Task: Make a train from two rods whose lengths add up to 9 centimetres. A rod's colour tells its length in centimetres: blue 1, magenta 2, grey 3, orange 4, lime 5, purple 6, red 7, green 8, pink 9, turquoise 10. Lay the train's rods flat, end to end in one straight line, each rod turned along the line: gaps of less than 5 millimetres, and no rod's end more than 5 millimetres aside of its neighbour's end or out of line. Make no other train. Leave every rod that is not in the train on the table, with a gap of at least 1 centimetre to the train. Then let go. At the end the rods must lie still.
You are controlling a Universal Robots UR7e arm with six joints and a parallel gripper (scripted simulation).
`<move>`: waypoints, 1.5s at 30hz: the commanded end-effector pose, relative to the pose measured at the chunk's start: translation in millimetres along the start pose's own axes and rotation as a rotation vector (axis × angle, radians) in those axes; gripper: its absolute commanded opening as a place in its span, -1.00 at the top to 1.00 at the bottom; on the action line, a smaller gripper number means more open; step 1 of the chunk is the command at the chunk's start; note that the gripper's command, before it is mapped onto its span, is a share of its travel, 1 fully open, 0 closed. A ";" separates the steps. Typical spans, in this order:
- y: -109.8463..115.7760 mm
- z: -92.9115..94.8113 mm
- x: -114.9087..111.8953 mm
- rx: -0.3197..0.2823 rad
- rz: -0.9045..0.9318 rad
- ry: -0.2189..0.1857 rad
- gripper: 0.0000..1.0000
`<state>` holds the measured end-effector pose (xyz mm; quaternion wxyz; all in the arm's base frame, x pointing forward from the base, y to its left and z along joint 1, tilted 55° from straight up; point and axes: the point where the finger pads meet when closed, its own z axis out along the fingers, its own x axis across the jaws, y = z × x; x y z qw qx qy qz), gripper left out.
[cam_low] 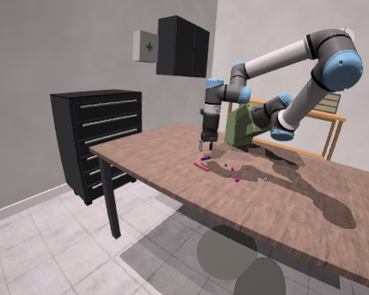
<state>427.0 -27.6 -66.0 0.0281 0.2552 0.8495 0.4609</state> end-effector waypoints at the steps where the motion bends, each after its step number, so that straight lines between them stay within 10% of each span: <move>1: -4.1 -0.4 1.4 0.000 0.073 -0.001 -1.00; 45: -6.7 -0.3 2.5 -0.001 0.123 -0.001 -1.00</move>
